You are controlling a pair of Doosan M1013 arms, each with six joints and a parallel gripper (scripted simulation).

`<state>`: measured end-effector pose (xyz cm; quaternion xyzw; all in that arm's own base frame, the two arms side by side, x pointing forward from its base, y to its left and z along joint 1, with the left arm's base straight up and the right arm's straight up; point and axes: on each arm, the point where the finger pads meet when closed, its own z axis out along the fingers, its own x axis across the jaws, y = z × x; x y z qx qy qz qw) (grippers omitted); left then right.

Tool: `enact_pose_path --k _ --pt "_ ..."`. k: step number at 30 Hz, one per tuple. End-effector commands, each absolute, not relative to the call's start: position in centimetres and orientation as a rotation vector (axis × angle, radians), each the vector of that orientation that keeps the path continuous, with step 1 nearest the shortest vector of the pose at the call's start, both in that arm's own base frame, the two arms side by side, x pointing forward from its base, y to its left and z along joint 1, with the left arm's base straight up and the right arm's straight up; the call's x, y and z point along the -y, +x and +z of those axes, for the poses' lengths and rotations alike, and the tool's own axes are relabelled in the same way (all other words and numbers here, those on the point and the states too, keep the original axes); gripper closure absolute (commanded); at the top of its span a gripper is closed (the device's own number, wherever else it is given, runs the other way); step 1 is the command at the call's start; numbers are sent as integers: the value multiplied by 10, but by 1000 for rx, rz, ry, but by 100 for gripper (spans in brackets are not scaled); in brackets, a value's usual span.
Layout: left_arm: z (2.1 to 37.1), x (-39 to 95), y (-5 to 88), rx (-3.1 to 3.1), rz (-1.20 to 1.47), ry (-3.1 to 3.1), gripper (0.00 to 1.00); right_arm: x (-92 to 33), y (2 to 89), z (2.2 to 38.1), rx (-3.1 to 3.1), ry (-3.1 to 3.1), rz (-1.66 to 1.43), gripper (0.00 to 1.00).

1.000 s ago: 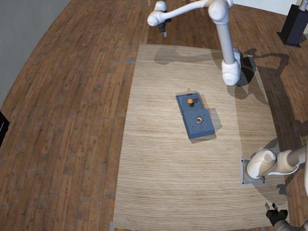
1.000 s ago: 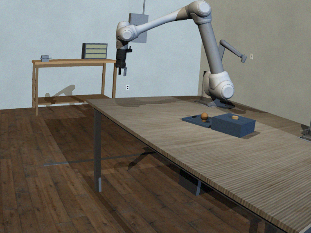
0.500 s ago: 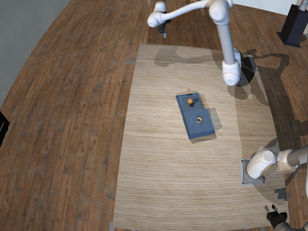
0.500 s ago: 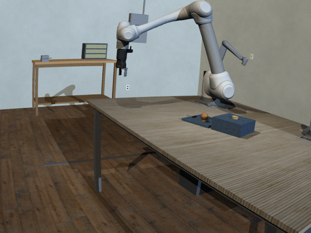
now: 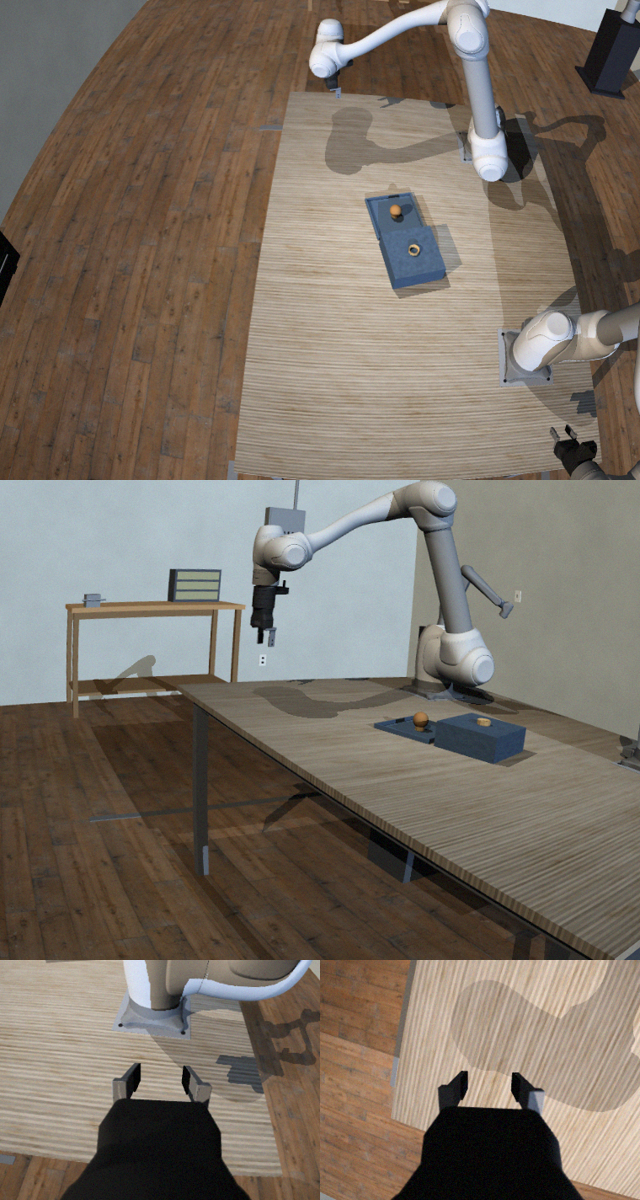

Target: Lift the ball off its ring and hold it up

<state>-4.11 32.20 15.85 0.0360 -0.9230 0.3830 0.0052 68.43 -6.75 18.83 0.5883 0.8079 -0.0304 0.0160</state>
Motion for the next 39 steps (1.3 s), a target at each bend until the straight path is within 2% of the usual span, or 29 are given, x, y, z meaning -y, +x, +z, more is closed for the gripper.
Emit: enact_pose_path --k 1,15,39 --pt "159 -322 -41 2890 1198 113 0 26 683 185 -2493 1850 -85 0" --pt "159 -322 -41 2890 1198 113 0 -93 661 174 -2446 1914 -57 0" --pt "159 -322 -41 2890 1198 113 0 -312 556 152 -2349 2054 -13 0"
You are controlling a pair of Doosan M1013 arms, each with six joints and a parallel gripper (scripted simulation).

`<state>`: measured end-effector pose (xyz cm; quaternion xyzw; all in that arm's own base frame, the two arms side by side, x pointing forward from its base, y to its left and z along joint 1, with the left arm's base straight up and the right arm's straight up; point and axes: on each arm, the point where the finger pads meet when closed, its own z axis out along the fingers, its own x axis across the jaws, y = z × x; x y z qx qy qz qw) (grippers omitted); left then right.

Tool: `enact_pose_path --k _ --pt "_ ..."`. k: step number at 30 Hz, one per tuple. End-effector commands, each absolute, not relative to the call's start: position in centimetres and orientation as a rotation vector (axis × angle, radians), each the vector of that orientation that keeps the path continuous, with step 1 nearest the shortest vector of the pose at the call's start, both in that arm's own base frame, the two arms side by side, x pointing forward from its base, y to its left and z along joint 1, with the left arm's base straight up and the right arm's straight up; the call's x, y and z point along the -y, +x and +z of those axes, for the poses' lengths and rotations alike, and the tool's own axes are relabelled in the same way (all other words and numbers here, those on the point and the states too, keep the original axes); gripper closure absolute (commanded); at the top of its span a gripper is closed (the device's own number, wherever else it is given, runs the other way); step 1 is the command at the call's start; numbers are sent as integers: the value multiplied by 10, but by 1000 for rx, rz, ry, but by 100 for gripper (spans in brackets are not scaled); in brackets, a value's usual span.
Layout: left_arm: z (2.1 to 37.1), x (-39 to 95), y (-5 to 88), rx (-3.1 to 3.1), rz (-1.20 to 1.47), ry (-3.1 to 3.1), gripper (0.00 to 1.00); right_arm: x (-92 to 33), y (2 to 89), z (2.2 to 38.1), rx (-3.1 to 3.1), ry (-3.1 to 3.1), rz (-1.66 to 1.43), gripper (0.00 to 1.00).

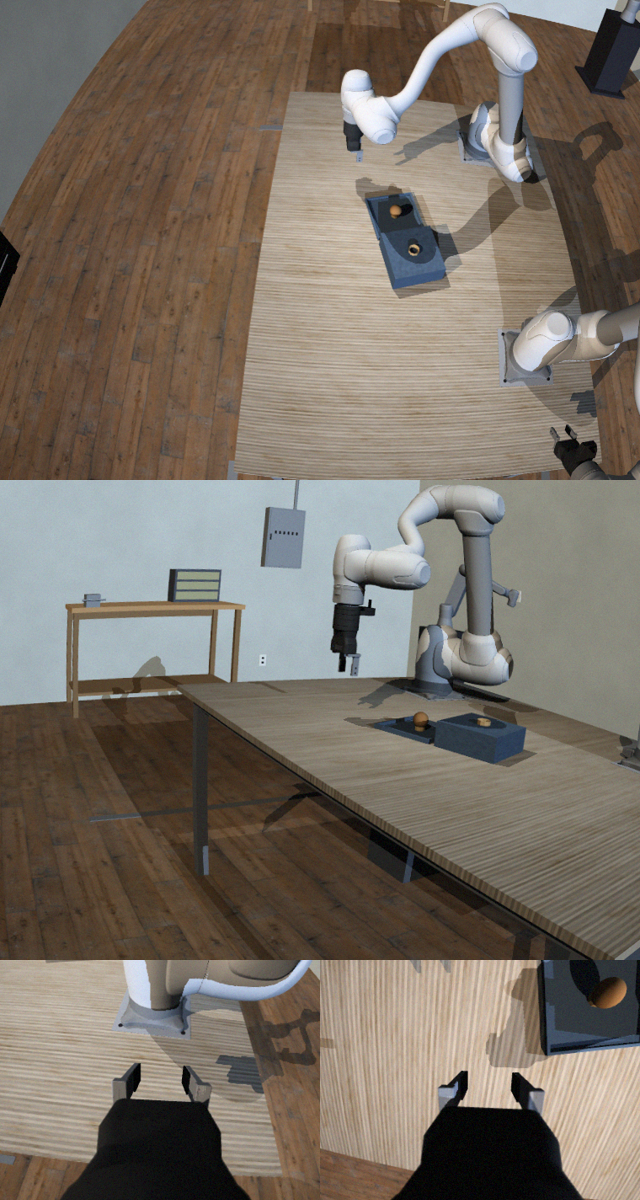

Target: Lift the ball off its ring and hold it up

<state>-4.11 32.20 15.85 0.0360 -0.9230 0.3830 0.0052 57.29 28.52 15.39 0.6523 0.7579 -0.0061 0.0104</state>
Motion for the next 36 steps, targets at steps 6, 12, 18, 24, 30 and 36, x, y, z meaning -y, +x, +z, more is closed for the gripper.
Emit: enact_pose_path --k 6,12,18,24,30,36 --pt "159 -322 -41 2890 1198 113 0 -359 519 146 -2325 2091 -7 0" --pt "159 -322 -41 2890 1198 113 0 -398 482 142 -2302 2124 -2 0" --pt "159 -322 -41 2890 1198 113 0 -436 439 136 -2277 2160 1 0" --pt "159 -322 -41 2890 1198 113 0 -453 417 134 -2264 2178 2 0" --pt "159 -322 -41 2890 1198 113 0 -453 417 126 -2264 2178 2 0" --pt "159 -322 -41 2890 1198 113 0 -452 416 52 -2264 2178 1 0"
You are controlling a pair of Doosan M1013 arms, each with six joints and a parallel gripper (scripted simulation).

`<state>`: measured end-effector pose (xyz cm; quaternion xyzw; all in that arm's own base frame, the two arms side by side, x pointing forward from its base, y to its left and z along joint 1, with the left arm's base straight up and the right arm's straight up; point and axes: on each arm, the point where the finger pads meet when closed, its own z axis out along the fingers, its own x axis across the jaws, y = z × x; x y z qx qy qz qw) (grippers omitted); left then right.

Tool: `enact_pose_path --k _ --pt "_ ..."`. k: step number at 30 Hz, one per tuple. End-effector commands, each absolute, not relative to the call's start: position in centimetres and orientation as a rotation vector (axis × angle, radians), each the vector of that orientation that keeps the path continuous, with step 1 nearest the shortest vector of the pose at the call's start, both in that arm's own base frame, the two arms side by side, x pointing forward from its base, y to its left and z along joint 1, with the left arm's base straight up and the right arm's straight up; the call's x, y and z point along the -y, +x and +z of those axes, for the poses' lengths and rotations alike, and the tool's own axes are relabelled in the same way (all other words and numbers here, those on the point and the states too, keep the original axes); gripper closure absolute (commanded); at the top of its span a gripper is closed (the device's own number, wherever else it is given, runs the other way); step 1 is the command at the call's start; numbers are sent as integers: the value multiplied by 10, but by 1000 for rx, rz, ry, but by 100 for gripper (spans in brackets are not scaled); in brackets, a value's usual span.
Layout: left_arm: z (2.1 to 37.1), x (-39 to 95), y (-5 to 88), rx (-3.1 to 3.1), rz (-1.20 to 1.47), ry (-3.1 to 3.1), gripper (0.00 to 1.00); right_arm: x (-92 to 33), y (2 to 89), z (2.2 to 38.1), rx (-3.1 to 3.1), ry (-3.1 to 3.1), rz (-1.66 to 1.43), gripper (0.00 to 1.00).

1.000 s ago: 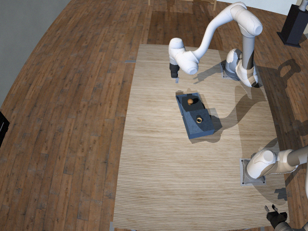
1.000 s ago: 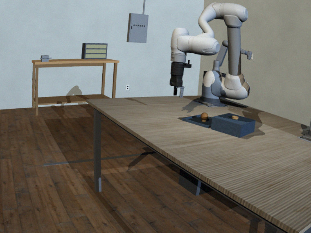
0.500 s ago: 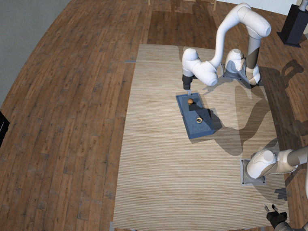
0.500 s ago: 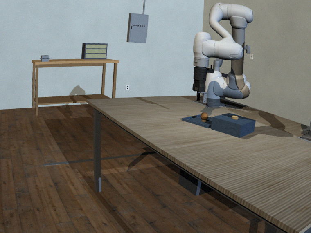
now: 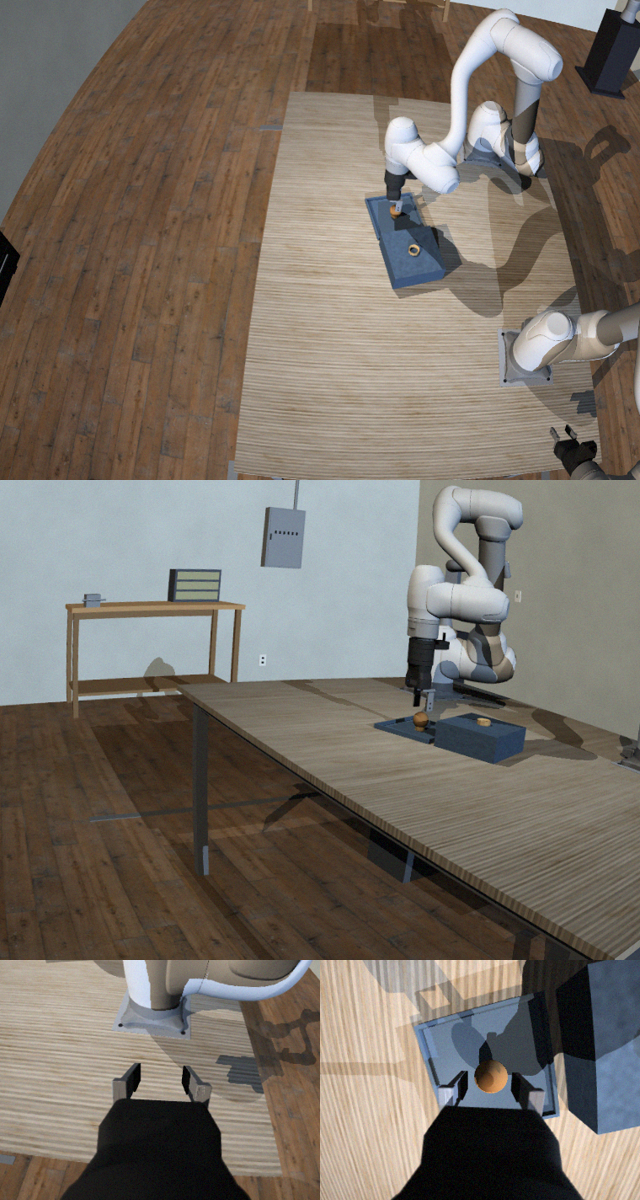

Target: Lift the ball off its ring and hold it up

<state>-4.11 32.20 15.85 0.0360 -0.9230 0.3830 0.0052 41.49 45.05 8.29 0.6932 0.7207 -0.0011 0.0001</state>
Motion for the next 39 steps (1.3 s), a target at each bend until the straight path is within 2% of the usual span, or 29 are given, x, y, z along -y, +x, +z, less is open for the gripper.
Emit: enact_pose_path --k 1,14,15,25,32,39 --pt "159 -322 -41 2890 1198 113 0 -452 416 42 -2264 2178 1 0" --pt "159 -322 -41 2890 1198 113 0 -452 416 35 -2264 2178 1 0" --pt "159 -322 -41 2890 1198 113 0 -452 416 35 -2264 2178 1 100" --pt "159 -322 -41 2890 1198 113 0 -452 416 38 -2264 2178 1 100" --pt "159 -322 -41 2890 1198 113 0 -452 416 106 -2264 2178 2 100" --pt "159 -322 -41 2890 1198 113 0 -452 416 114 -2264 2178 2 100"
